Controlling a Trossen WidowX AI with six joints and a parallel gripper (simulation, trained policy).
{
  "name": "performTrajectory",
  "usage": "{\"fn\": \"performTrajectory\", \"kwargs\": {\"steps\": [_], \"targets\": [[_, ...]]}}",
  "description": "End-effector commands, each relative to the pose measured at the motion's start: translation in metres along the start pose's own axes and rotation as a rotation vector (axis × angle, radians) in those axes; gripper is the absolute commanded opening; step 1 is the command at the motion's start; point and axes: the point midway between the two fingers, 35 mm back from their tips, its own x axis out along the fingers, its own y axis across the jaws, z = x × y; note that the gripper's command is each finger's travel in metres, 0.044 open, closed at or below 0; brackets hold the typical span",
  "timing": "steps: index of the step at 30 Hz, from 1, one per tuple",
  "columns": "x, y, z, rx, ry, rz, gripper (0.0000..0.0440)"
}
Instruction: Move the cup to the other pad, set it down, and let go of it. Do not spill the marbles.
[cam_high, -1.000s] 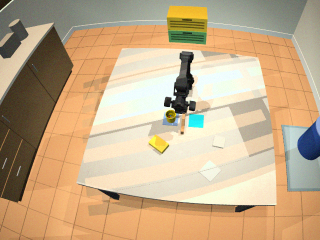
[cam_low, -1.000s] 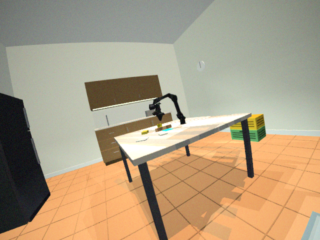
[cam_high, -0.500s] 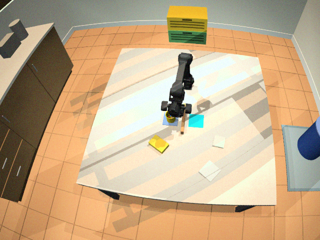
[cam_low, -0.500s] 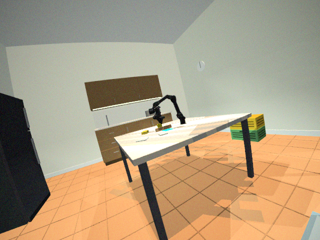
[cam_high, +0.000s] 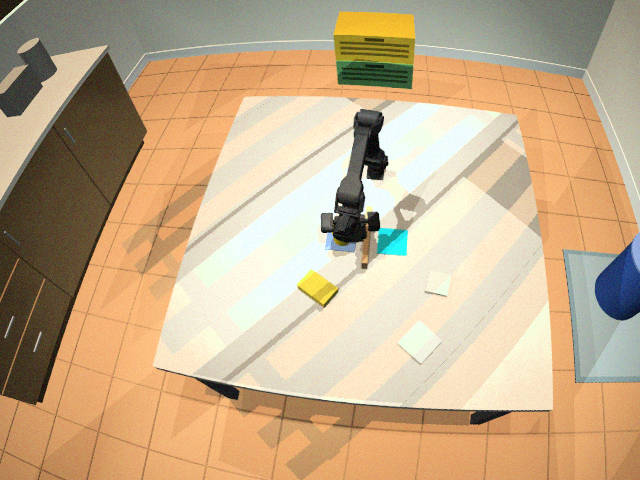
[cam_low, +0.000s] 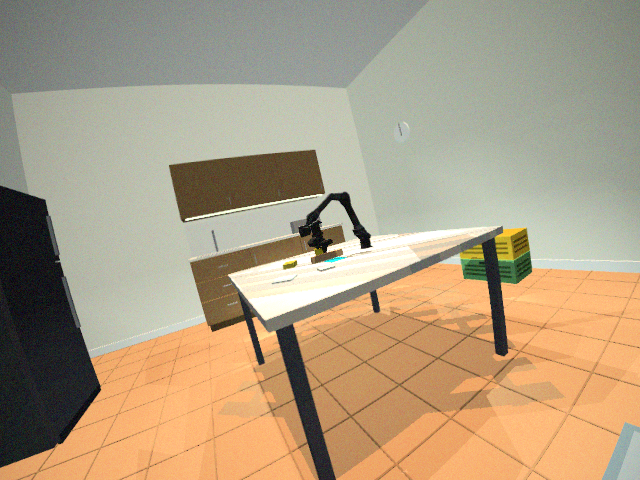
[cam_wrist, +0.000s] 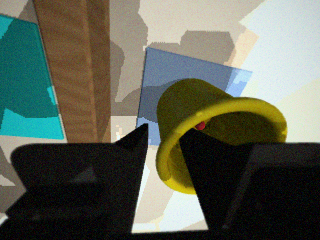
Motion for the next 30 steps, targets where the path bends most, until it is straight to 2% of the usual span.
{"fn": "performTrajectory", "kwargs": {"steps": [1,4,18,30], "targets": [[0.008,0.001,-0.003,-0.05,0.01,0.009,0.0067],[0.008,0.0,-0.004,-0.089,0.012,0.01,0.0],[-0.025,0.004,-0.002,-0.183,-0.029,0.02,0.0005],[-0.057,0.023,0.012,-0.23,-0.088,0.01,0.0006]]}}
